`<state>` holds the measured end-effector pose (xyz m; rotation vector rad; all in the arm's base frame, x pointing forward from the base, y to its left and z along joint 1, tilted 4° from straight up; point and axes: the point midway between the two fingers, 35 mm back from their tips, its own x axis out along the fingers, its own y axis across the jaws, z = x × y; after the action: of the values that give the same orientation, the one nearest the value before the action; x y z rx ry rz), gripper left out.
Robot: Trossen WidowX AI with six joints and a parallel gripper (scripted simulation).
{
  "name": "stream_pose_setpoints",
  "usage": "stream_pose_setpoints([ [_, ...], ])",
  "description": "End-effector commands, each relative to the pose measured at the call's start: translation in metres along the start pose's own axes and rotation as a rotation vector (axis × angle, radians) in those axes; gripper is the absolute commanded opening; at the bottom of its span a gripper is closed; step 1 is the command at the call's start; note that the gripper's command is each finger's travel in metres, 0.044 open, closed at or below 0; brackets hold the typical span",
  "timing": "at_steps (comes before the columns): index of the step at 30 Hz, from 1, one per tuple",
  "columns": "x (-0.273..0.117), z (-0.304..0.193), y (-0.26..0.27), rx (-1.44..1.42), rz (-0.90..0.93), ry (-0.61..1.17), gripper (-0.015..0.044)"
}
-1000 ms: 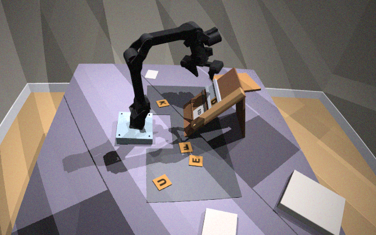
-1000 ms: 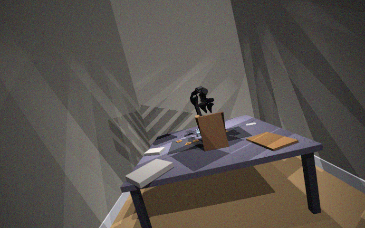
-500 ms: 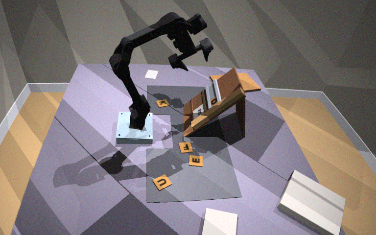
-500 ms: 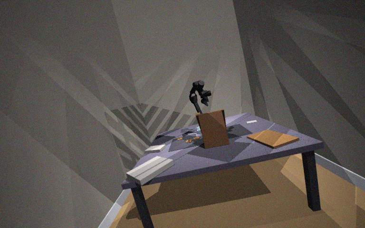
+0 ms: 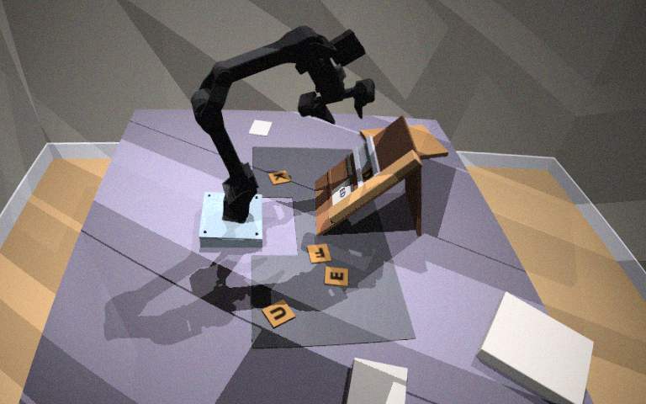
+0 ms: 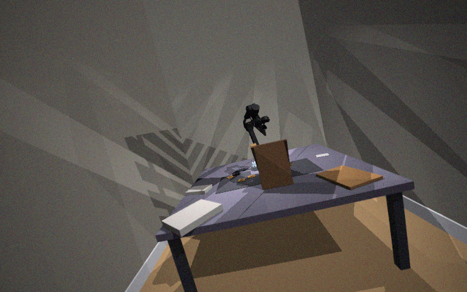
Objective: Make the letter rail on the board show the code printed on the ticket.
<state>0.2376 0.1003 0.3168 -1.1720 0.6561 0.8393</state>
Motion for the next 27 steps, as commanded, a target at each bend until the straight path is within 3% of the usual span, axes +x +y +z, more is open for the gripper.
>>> stream_pose_setpoints([
  [1,0.023,-0.024,-0.016,0.366,-0.006,0.063,0.034],
  [12,0.064,-0.1,-0.042,1.402,-0.116,0.189,0.034],
  [14,0.063,-0.128,-0.049,1.494,-0.185,0.211,0.034],
  [22,0.086,-0.159,-0.046,1.994,-0.252,0.266,0.034],
  [27,0.107,-0.19,-0.038,2.5,-0.356,0.321,0.034],
])
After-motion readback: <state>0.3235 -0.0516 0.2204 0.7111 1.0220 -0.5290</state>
